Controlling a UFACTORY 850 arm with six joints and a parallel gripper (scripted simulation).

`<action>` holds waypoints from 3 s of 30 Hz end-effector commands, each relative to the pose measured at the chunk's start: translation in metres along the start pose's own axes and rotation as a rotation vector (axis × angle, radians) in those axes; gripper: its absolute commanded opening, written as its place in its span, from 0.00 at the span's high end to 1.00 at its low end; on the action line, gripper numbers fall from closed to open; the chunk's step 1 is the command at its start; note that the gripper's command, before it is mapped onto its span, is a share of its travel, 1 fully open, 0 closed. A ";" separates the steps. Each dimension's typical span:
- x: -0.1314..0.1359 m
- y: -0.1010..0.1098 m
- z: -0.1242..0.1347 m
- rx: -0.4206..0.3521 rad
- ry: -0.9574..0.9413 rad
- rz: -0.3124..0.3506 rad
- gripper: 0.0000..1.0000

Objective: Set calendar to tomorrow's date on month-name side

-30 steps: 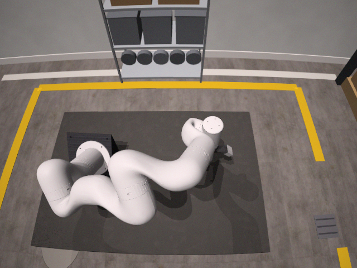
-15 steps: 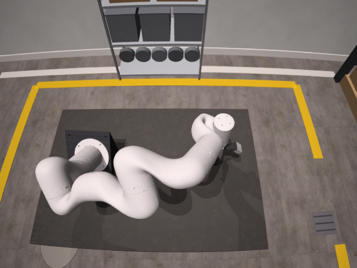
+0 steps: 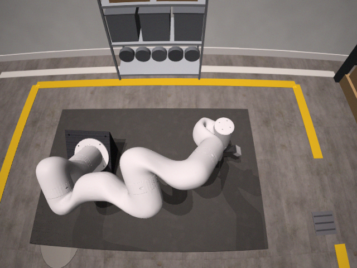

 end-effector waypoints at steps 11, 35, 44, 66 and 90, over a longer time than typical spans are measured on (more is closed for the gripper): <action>0.000 -0.025 -0.002 0.003 -0.001 -0.001 0.00; 0.000 -0.052 -0.002 0.003 -0.001 -0.001 0.00; 0.000 -0.052 -0.002 0.003 -0.001 -0.001 0.00; 0.000 -0.052 -0.002 0.003 -0.001 -0.001 0.00; 0.000 -0.052 -0.002 0.003 -0.001 -0.001 0.00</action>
Point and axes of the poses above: the point where the finger pads meet when closed, its own y axis back along the fingers, its own x axis across the jaws, z = x × y, the point moved 3 cm from there along y, back along the fingers, and after that the axes turned 4 degrees about -y, right-handed, at the moved point
